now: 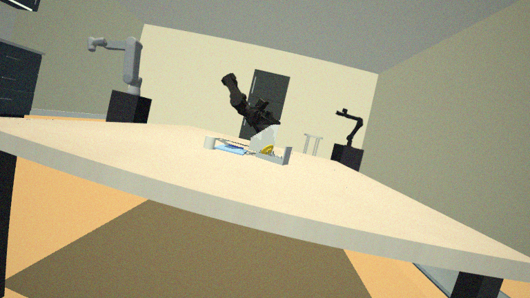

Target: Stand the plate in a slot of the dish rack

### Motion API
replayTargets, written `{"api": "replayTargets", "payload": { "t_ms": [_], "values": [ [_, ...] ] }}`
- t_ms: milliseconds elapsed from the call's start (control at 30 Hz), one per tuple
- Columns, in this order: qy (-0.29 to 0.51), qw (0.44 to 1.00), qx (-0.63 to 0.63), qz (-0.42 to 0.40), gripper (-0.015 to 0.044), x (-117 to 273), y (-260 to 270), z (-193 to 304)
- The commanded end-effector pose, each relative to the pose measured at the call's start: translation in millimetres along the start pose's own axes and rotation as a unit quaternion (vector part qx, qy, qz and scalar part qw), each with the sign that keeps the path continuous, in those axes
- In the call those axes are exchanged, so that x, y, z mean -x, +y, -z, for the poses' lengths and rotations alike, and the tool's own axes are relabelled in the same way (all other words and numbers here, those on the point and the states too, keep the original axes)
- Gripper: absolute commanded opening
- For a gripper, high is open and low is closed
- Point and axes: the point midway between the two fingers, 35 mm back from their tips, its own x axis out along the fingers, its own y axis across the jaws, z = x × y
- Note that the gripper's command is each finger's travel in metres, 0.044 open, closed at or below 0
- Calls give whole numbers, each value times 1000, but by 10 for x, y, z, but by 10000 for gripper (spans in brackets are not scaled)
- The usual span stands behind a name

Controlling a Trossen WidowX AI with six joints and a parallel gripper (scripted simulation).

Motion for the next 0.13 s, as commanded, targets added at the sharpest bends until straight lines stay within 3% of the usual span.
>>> {"api": "replayTargets", "payload": {
  "t_ms": [0,100],
  "values": [
    [38,998,-47,-14,400,-19,48,-5],
    [72,994,-84,-24,400,-34,102,-3]
  ]
}}
